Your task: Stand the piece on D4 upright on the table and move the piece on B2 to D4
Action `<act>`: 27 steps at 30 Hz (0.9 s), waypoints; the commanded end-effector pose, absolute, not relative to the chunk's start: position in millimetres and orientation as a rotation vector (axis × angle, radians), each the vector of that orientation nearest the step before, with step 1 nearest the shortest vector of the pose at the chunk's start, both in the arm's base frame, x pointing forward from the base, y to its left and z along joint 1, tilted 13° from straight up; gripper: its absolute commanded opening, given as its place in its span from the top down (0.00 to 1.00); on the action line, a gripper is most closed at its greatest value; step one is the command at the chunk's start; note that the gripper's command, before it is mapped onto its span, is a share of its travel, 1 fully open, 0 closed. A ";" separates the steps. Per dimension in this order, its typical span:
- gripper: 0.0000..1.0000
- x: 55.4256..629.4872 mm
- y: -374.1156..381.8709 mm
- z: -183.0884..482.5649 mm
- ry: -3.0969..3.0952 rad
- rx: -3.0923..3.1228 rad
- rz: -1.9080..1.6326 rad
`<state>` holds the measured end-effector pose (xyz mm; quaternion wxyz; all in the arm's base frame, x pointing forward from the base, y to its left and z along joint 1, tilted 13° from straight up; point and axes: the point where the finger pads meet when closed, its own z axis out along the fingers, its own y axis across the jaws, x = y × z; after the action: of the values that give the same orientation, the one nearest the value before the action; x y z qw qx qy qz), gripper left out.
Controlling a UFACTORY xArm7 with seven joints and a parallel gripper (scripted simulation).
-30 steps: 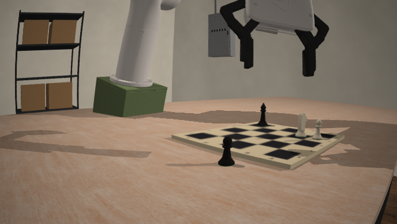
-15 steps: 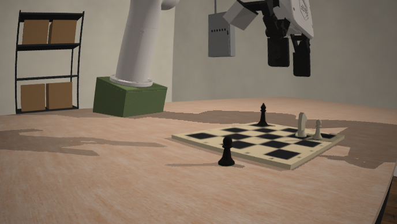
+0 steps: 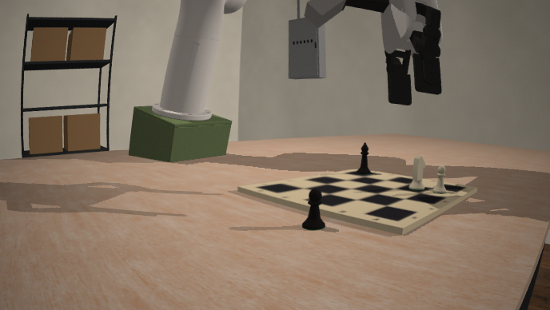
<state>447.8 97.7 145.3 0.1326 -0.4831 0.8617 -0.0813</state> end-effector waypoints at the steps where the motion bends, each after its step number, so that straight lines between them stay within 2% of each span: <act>1: 0.00 447.2 103.5 147.5 2.330 -1.678 -0.239; 19: 0.00 442.6 117.3 149.1 1.434 -2.544 -0.421; 27: 0.00 441.8 119.7 149.4 0.817 -2.858 -0.470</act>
<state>440.9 118.5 147.8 0.0704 -0.9073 0.3754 -0.1760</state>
